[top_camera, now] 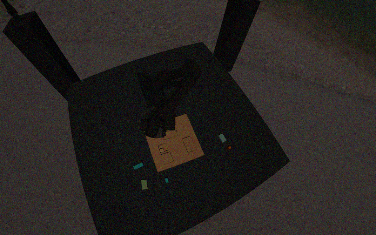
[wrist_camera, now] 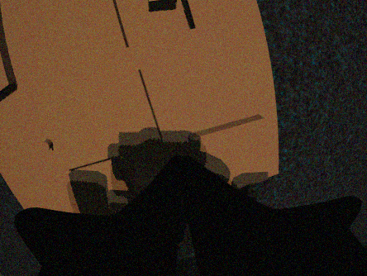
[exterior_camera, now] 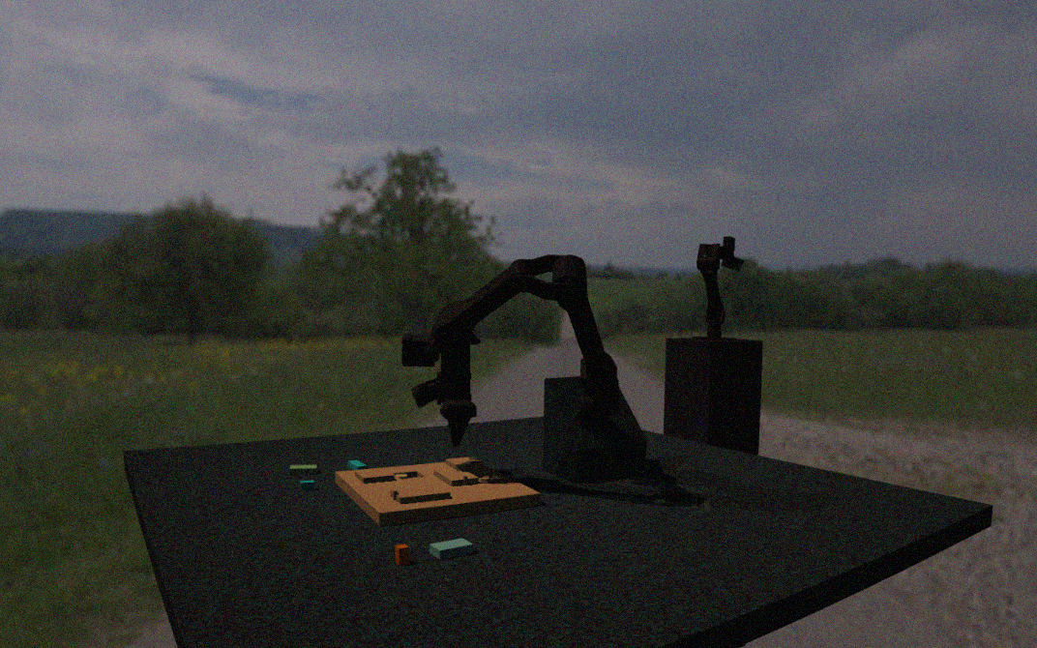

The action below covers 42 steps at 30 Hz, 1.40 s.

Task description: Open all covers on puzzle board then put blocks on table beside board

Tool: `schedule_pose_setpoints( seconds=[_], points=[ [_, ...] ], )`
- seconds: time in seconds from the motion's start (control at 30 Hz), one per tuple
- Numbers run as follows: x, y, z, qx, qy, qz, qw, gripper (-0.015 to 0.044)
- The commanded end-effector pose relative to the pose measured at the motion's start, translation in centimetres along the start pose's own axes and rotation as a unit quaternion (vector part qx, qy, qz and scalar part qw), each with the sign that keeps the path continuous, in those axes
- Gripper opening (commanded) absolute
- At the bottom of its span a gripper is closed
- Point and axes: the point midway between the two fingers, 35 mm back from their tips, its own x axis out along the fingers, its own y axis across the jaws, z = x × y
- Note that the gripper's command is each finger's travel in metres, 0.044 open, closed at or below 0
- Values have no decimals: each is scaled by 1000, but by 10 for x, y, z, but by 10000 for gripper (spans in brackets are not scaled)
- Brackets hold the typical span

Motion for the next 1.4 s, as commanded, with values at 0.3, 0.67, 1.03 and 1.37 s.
schedule_pose_setpoints(
  seconds=[0.3,0.67,1.03,1.37],
  points=[
    [-9,37,41,-715,-6,-1,699,0],
    [-10,44,47,-809,-7,-1,588,0],
    [-10,44,47,-809,-7,-1,588,0],
    [-9,44,47,-809,-6,-1,588,0]
  ],
)
